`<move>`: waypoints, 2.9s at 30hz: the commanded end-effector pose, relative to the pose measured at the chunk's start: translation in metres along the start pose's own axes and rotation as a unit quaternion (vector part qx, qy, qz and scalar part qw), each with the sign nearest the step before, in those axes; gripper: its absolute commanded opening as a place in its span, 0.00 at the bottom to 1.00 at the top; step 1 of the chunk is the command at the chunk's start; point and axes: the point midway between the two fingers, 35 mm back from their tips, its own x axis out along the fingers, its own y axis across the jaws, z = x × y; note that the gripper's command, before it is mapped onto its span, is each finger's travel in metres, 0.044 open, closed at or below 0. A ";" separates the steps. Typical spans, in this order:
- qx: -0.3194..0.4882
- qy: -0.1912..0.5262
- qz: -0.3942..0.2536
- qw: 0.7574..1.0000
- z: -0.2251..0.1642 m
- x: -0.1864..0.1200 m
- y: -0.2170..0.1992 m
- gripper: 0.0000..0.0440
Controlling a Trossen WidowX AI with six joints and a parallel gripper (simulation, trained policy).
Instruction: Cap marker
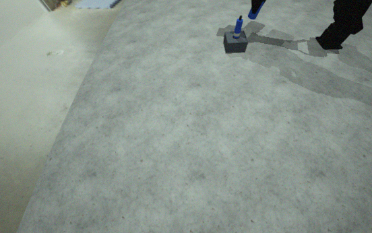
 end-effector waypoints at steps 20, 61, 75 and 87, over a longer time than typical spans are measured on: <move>0.011 -0.034 0.043 0.998 0.008 -0.057 0.065 0.07; 0.038 0.025 0.007 0.999 -0.010 -0.048 0.117 0.00; 0.028 0.046 -0.001 0.999 -0.008 -0.012 0.117 0.00; 0.020 0.062 -0.019 0.998 -0.013 0.009 0.111 0.38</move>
